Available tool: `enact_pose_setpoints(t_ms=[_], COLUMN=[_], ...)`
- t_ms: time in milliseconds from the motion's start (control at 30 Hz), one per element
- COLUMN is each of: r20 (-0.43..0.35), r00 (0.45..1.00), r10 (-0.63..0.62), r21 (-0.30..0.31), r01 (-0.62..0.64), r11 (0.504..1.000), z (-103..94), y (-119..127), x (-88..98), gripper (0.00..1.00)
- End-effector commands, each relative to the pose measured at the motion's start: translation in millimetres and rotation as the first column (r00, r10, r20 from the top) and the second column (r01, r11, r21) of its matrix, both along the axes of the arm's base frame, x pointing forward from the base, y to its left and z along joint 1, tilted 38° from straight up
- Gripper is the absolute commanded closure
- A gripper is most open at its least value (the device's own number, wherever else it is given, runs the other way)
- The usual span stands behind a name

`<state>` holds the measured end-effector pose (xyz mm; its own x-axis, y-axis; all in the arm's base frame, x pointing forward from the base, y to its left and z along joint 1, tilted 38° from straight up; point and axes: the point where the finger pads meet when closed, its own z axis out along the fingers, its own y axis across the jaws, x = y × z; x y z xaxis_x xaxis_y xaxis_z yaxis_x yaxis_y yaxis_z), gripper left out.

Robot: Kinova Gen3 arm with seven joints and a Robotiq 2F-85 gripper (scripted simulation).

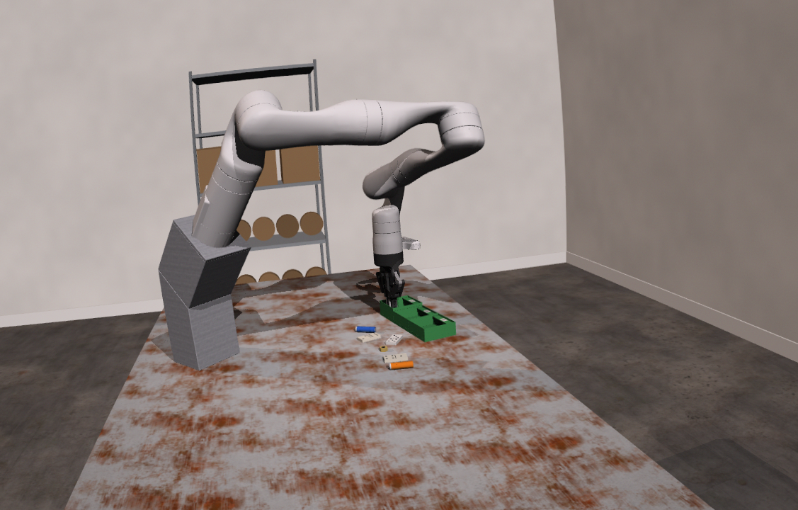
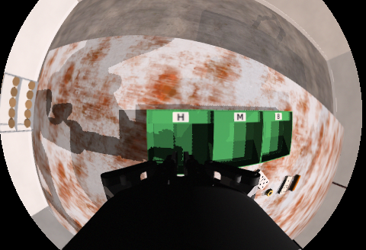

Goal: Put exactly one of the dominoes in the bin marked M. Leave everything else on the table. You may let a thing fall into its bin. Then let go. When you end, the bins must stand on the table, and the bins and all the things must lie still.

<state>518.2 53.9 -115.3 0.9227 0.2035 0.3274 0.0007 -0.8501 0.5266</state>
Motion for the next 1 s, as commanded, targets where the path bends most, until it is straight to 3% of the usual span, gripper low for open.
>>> enact_pose_setpoints(t_ms=[0,967], r20=[0.001,0.001], r00=[1.0,1.0], r10=[0.001,0.001], r21=[0.001,0.001], r01=[-0.001,-0.001], r11=[1.0,1.0], z=[0.6,3.6], y=[0.9,2.8], x=[0.3,-1.2], gripper=[0.91,0.91])
